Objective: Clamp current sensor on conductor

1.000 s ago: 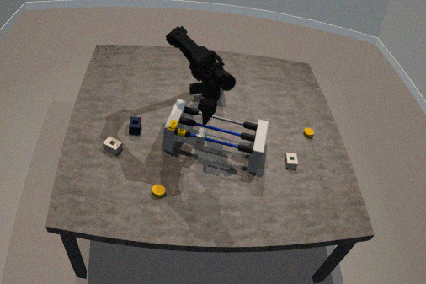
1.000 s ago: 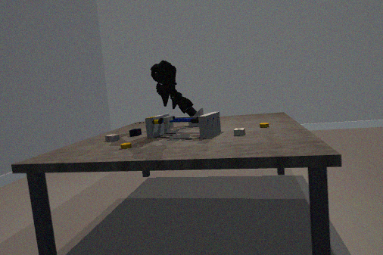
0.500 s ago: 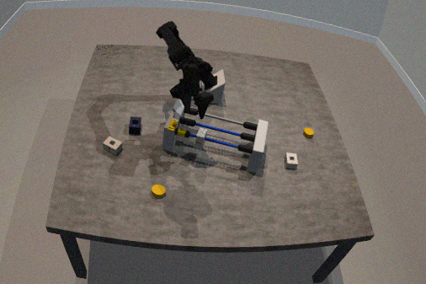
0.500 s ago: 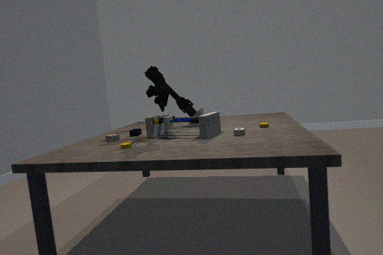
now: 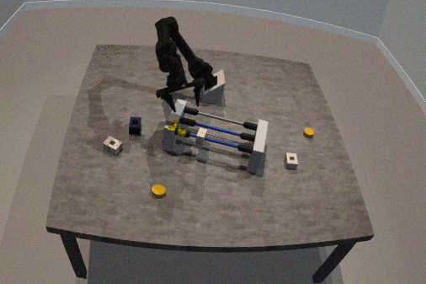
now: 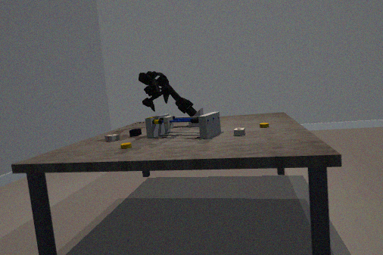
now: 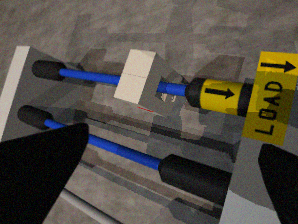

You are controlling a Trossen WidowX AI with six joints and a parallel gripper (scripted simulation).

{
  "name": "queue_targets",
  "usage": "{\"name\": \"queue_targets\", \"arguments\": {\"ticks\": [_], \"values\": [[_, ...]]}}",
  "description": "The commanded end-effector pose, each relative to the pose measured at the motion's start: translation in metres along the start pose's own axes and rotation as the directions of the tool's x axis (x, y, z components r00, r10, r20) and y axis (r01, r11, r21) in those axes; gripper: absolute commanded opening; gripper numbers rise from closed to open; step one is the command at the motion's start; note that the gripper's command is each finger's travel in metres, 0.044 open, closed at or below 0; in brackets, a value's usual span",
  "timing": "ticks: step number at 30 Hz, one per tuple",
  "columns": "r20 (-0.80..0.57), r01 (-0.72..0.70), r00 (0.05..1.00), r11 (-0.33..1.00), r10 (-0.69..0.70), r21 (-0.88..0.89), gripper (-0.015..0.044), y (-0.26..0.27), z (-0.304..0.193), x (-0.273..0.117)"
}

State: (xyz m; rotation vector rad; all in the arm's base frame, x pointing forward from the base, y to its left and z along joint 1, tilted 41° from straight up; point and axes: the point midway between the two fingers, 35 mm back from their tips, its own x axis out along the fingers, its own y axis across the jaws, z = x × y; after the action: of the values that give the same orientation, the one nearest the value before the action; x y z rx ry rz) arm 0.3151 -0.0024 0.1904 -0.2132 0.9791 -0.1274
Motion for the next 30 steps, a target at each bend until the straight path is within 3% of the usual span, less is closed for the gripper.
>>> {"name": "queue_targets", "arguments": {"ticks": [1,26,30], "values": [[0.232,0.061,0.966,0.771,0.114,-0.634,0.0440,-0.013,-0.010,-0.030],[0.208,0.044,0.973,0.803,0.100,-0.594,0.0440,-0.014,-0.009,-0.028],[0.140,-0.011,0.987,0.907,0.077,-0.420,0.0440,-0.010,-0.006,-0.019]]}}
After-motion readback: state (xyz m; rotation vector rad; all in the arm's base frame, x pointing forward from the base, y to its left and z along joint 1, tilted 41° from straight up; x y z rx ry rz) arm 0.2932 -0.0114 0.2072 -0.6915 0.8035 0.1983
